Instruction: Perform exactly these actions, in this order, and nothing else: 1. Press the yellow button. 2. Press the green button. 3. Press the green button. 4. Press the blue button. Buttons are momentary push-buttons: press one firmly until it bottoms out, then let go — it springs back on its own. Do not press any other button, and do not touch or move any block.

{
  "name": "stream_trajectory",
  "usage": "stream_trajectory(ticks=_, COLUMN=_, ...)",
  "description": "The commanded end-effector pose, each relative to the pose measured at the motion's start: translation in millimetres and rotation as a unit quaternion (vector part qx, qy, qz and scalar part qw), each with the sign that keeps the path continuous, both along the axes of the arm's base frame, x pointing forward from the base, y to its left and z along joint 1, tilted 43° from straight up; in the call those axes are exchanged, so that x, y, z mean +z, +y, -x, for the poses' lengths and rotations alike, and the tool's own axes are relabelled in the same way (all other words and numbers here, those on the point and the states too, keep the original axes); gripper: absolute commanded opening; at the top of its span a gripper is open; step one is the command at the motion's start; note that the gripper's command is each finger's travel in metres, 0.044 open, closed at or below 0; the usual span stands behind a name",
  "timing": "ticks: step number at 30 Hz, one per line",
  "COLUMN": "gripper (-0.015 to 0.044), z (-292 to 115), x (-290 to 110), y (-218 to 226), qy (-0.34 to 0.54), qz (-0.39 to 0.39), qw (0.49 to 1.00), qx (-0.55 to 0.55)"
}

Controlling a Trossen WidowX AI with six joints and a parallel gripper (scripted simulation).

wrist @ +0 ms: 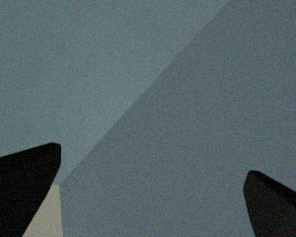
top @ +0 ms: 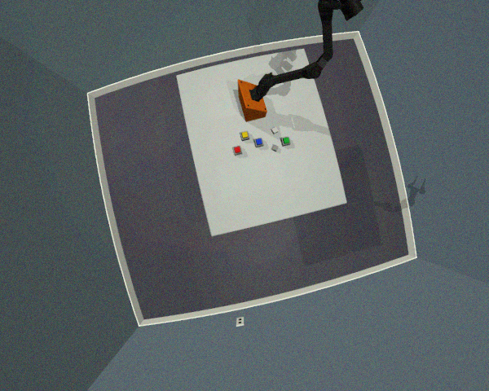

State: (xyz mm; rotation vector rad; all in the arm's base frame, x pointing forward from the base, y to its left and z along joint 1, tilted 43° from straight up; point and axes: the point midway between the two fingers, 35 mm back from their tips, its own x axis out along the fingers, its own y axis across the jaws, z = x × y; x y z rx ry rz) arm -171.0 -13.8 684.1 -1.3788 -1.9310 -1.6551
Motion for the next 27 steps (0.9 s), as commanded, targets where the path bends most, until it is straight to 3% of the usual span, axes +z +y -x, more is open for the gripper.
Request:
stream_trajectory(ticks=1, gripper=0.0400, z=1.2, x=-0.3, y=-2.4, qy=-0.002, qz=-0.004, qw=1.000, qx=0.001)
stream_trajectory(ticks=3, gripper=0.0400, z=10.6, x=-2.7, y=-21.6, qy=-0.021, qz=-0.041, qw=0.999, qx=0.008)
stream_trajectory(ticks=8, gripper=0.0400, z=39.5, x=-25.4, y=-120.8, qy=-0.085, qz=-0.221, qw=0.970, qx=0.046)
stream_trajectory(ticks=13, gripper=0.0400, z=51.2, x=-65.8, y=-217.7, qy=-0.117, qz=-0.385, qw=0.912, qx=0.079)
stream_trajectory(ticks=20, gripper=0.0400, z=26.8, x=-155.4, y=-350.1, qy=-0.107, qz=-0.609, qw=0.776, qx=0.127)
stream_trajectory(ticks=27, gripper=0.0400, z=-37.8, x=-264.1, y=-441.7, qy=-0.041, qz=-0.779, qw=0.602, qx=0.170)
